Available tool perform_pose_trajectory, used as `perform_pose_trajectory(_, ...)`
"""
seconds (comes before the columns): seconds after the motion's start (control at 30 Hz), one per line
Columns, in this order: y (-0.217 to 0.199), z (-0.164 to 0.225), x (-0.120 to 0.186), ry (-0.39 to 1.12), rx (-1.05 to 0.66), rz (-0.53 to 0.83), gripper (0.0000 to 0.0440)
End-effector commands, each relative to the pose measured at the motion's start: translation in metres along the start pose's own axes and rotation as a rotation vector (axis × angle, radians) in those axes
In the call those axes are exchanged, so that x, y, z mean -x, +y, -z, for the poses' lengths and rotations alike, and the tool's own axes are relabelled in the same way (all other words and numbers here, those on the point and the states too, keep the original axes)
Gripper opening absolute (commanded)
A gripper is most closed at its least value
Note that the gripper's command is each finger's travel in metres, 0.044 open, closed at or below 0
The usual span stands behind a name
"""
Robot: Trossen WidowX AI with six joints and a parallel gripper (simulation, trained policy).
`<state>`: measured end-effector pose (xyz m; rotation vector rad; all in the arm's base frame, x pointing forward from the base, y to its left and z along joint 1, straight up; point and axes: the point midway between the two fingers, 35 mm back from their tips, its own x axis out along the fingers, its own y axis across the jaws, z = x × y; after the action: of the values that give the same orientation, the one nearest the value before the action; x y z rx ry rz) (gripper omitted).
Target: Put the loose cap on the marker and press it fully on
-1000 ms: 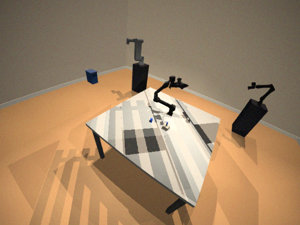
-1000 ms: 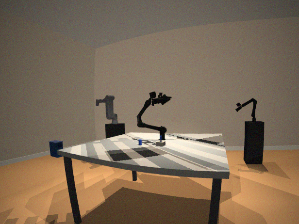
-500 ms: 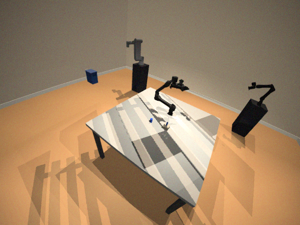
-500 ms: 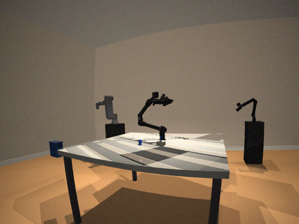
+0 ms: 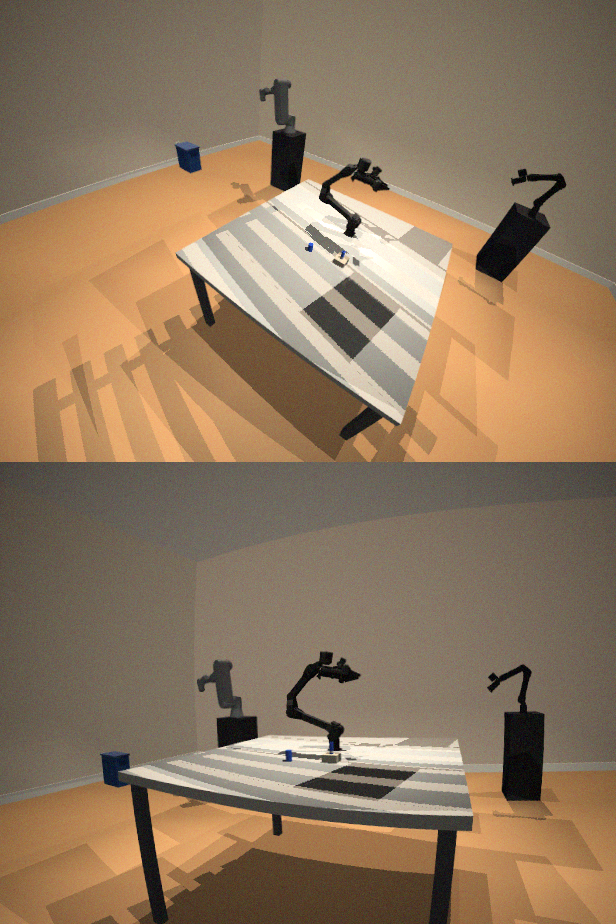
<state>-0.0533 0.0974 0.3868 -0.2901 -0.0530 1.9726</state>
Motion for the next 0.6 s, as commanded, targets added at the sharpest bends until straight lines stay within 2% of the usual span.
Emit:
perform_pose_trajectory(0.0, -0.002, 0.006, -0.005, 0.049, -0.012, 0.01, 0.0318)
perform_pose_trajectory(0.57, -0.015, 0.026, -0.023, 0.215, -0.076, 0.061, 0.032)
